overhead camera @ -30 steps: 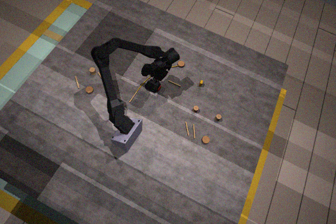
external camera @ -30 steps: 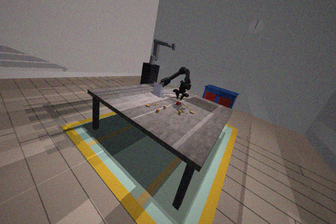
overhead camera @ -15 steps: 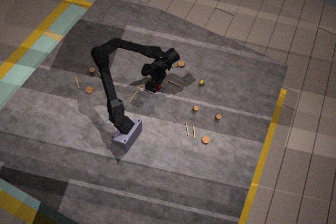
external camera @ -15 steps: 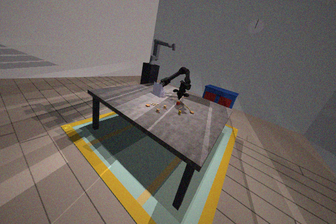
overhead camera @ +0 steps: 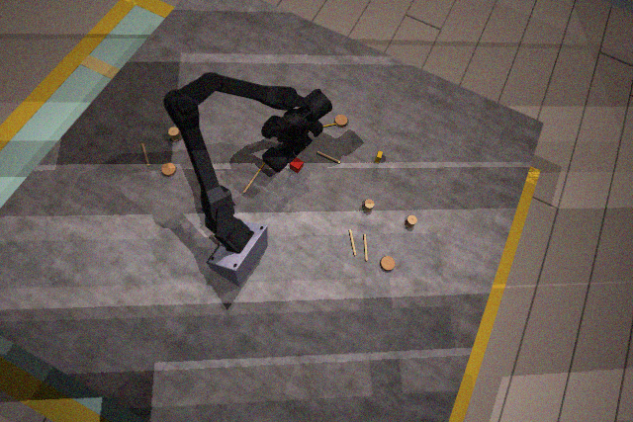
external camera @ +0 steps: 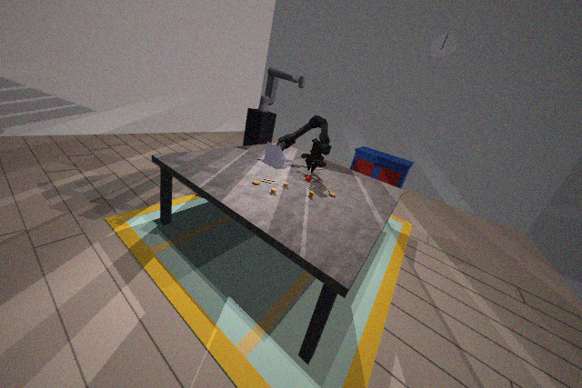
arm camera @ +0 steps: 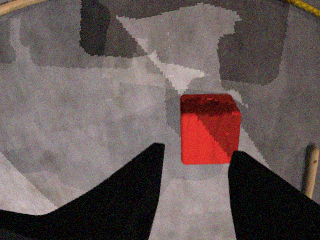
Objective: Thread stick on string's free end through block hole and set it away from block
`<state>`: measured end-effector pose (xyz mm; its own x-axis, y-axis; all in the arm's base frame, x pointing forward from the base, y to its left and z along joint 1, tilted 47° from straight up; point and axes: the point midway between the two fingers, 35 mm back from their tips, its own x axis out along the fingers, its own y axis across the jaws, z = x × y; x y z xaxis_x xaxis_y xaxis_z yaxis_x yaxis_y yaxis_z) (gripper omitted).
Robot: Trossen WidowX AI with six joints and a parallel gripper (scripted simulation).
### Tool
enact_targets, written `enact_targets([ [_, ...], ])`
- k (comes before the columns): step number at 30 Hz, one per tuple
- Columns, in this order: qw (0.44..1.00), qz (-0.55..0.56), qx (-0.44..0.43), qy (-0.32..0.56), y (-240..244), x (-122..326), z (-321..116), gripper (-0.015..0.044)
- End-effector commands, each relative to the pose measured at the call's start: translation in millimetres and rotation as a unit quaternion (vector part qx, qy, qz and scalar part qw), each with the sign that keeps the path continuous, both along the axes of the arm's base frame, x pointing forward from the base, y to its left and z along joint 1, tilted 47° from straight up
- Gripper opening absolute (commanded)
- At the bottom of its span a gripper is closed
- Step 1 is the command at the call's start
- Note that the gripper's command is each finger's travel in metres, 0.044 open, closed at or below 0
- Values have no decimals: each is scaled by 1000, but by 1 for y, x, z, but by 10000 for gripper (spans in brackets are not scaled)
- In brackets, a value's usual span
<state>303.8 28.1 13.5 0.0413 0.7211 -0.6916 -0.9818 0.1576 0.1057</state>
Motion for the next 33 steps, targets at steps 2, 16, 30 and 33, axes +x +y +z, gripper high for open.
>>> enact_targets([
  [2,971,-163,11,173,22,-24,23,263],
  [16,777,-430,30,458,54,-72,49,440],
  [30,776,-432,30,459,54,-73,50,440],
  [33,776,-432,30,459,54,-73,50,440],
])
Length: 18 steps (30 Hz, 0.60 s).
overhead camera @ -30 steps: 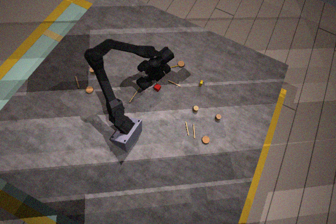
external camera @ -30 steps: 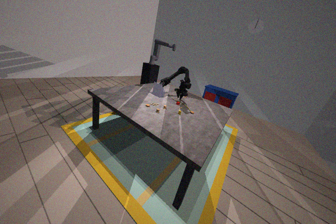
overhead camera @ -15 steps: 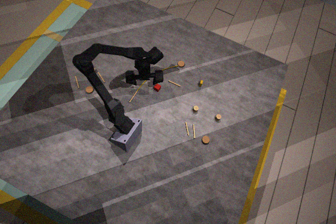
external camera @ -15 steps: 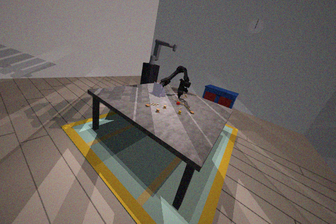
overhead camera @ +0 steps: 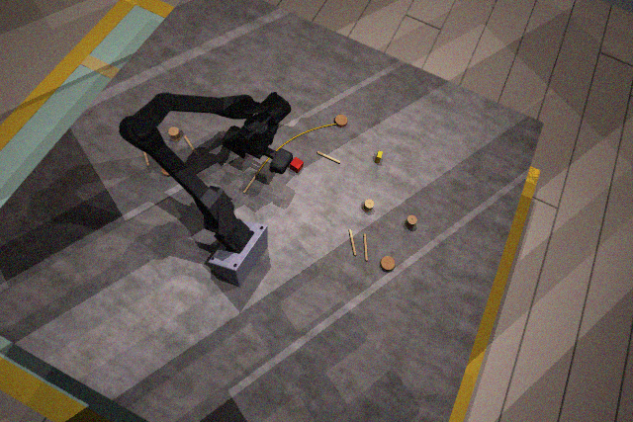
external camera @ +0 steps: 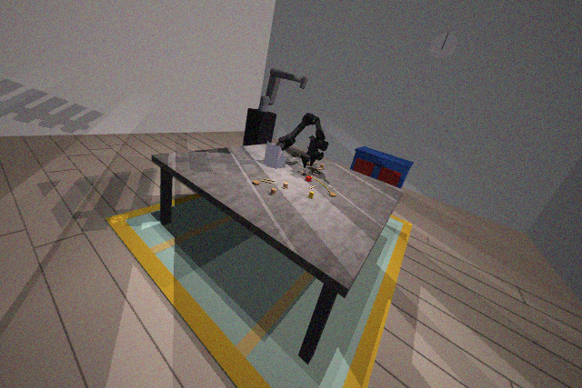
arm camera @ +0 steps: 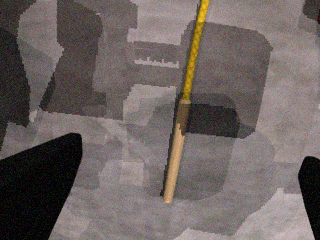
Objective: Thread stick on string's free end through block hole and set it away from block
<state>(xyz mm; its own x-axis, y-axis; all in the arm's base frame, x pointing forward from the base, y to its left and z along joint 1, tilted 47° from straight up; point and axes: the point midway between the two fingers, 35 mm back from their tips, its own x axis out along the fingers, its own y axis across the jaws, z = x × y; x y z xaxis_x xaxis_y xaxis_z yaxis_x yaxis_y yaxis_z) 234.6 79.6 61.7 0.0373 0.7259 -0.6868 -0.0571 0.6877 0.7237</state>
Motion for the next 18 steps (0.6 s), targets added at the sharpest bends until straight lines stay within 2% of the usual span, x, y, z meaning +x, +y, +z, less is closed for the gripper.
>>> enact_targets([
  [1,1000,-13,4,14,3,-3,1,440],
  [2,1000,-13,4,14,3,-3,1,440],
  [14,1000,-13,4,14,3,-3,1,125],
  [18,1000,-13,4,14,3,-3,1,120],
])
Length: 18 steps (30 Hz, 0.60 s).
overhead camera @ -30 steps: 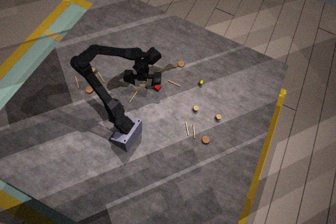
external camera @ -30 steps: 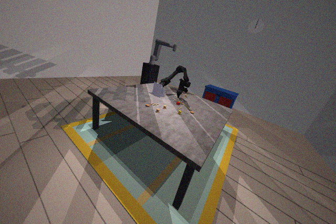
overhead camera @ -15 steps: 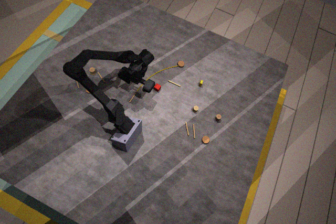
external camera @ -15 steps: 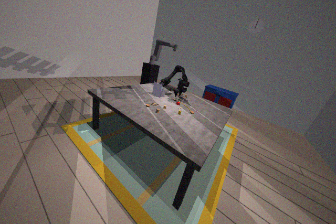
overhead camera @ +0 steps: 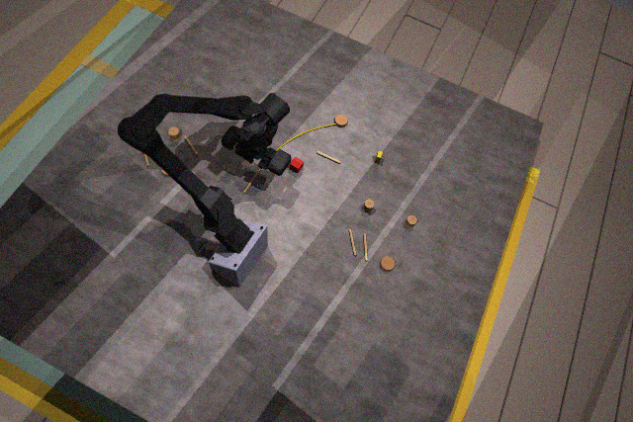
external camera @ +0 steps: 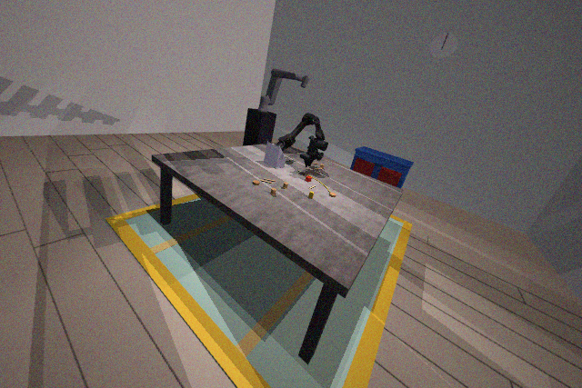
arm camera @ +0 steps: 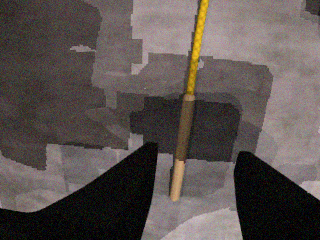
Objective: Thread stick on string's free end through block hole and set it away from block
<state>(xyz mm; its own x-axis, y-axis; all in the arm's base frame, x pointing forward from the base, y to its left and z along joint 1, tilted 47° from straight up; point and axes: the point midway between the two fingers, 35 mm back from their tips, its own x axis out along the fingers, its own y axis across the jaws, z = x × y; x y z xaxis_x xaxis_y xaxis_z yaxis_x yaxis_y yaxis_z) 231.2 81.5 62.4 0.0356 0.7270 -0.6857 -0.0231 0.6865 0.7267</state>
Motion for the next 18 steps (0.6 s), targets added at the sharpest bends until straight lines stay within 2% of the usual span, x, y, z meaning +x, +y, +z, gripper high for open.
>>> enact_targets([
  [1,1000,-2,3,1,1,0,1,120],
  [18,1000,-2,2,1,10,2,-9,120],
])
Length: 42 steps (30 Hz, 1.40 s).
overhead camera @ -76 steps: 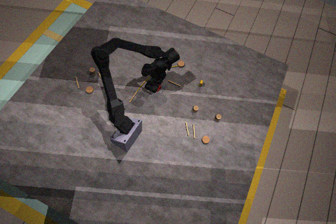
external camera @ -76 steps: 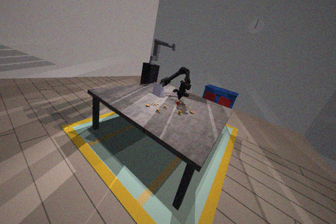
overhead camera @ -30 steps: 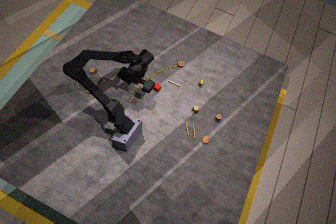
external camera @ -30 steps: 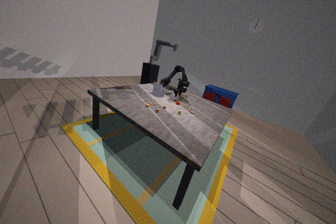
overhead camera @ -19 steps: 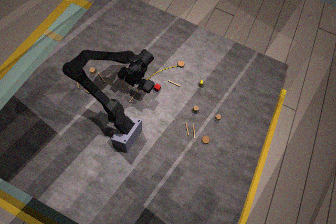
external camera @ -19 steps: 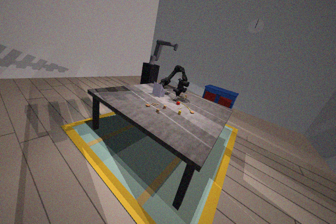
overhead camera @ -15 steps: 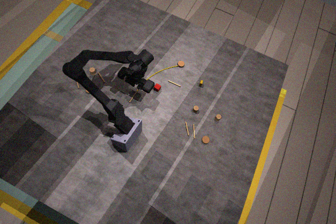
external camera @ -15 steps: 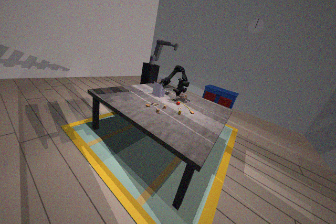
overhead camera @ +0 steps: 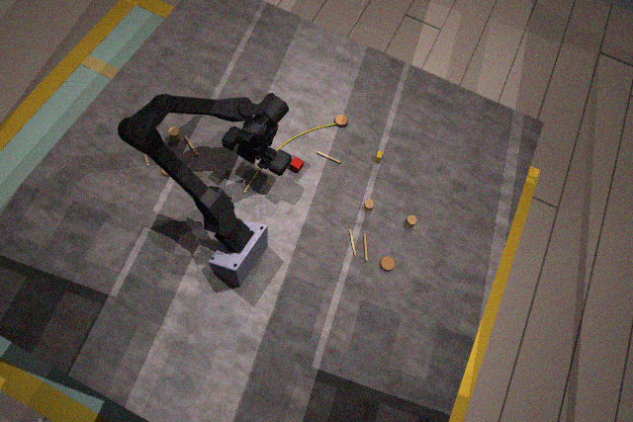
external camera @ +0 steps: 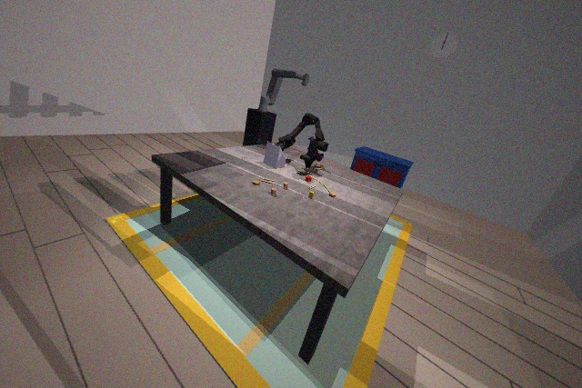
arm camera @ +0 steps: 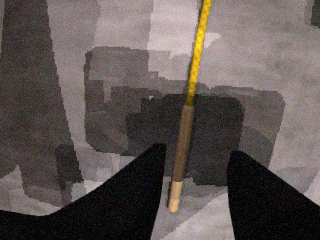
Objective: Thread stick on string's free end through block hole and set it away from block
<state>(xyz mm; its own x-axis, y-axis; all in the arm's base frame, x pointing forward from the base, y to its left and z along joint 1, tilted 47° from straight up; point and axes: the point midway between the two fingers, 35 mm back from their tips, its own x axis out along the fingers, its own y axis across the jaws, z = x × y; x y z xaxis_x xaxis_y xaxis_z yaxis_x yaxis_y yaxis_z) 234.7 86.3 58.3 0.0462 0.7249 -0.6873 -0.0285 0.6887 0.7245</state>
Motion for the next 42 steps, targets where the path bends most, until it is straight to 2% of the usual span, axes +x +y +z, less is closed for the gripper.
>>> enact_targets([
  [1,1000,0,3,7,7,-1,-6,120],
  [39,1000,0,6,7,41,-2,-36,120],
  [42,1000,1,4,2,39,-1,-35,41],
])
